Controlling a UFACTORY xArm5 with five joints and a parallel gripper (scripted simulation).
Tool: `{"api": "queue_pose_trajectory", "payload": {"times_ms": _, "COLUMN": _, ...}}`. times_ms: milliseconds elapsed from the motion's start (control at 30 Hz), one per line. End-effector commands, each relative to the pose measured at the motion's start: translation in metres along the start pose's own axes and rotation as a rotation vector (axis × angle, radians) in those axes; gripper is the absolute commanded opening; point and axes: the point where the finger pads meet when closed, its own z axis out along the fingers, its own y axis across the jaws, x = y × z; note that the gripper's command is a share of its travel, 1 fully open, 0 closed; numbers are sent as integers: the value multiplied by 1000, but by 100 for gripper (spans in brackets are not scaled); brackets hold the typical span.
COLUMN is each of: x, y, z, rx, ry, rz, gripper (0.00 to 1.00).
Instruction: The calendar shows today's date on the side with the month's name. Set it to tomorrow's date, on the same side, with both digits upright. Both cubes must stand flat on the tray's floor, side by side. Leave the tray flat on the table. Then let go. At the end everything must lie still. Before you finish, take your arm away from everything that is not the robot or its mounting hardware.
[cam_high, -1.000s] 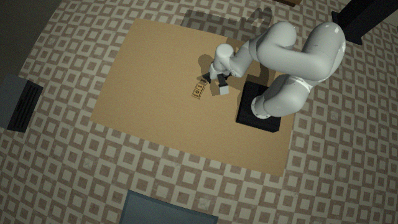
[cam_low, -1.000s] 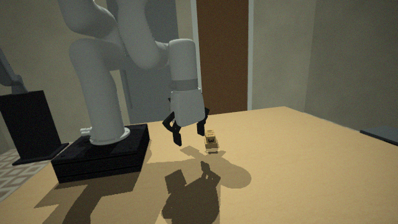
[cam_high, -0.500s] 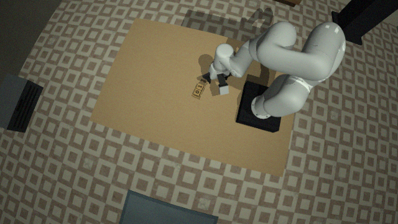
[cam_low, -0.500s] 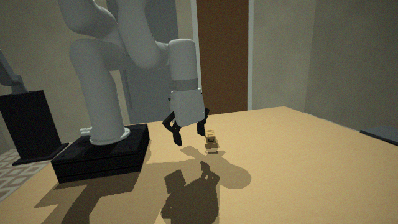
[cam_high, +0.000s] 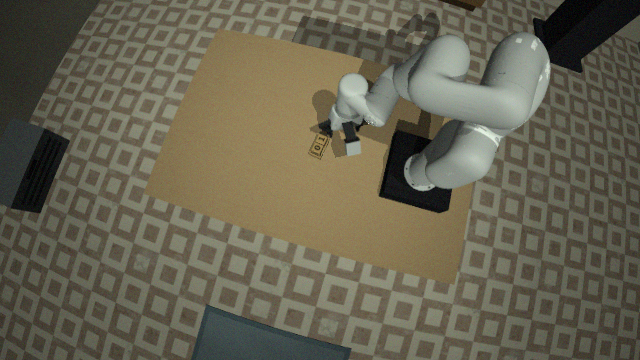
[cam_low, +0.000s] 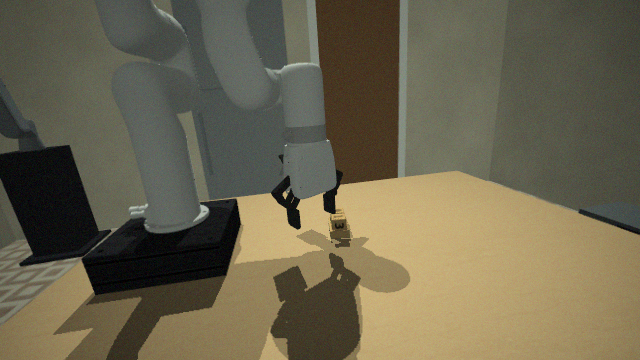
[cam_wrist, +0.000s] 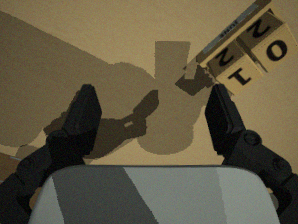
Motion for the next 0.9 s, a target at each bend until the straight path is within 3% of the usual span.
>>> {"api": "queue_pose_trajectory", "payload": {"times_ms": 0, "x": 0, "y": 6, "z": 0, "rx": -1, "ry": 0, "rz": 2, "gripper": 100}}
{"api": "queue_pose_trajectory", "payload": {"times_ms": 867, "x": 14, "y": 62, "z": 0, "rx": -2, "ry": 3, "rz": 2, "gripper": 100}}
